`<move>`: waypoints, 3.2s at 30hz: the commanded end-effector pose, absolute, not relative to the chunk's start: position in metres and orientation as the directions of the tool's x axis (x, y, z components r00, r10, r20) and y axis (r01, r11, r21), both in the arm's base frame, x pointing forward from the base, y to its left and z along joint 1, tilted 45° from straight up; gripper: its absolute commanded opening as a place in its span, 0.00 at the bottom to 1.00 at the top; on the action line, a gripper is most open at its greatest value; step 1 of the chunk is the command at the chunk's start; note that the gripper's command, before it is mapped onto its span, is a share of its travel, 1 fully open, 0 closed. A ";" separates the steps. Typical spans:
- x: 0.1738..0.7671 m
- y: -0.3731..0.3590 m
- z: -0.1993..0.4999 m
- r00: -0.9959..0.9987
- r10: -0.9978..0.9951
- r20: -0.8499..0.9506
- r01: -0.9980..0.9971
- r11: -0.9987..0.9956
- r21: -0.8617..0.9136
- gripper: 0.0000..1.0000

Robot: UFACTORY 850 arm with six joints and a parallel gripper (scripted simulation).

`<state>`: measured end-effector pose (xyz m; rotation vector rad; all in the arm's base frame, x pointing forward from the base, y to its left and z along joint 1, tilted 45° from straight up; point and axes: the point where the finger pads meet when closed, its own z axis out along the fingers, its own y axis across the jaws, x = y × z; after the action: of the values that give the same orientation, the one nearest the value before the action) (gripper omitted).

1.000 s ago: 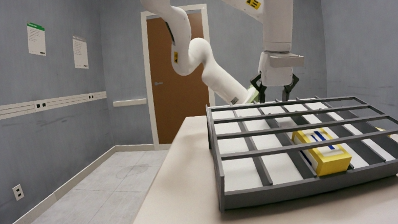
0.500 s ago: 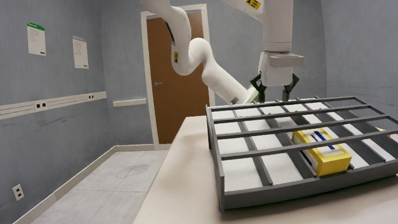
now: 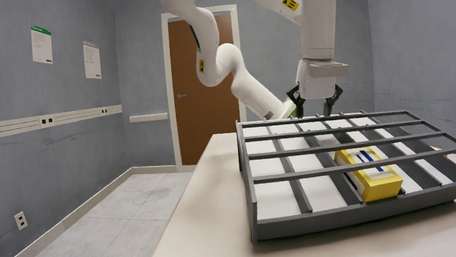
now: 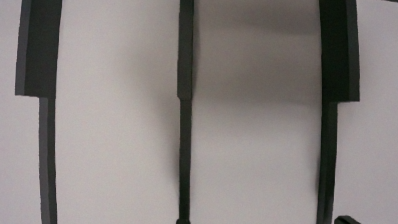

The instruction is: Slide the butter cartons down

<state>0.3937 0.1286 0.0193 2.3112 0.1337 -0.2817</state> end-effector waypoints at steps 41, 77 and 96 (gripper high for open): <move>0.394 0.129 0.020 0.970 0.009 -0.243 0.183 -0.685 0.705 1.00; 0.394 0.129 0.020 0.970 0.009 -0.243 0.183 -0.685 0.705 1.00; 0.399 0.150 0.038 0.970 0.009 -0.243 0.183 -0.685 0.705 1.00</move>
<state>0.3976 0.1455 0.0333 2.3138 0.1341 -0.2786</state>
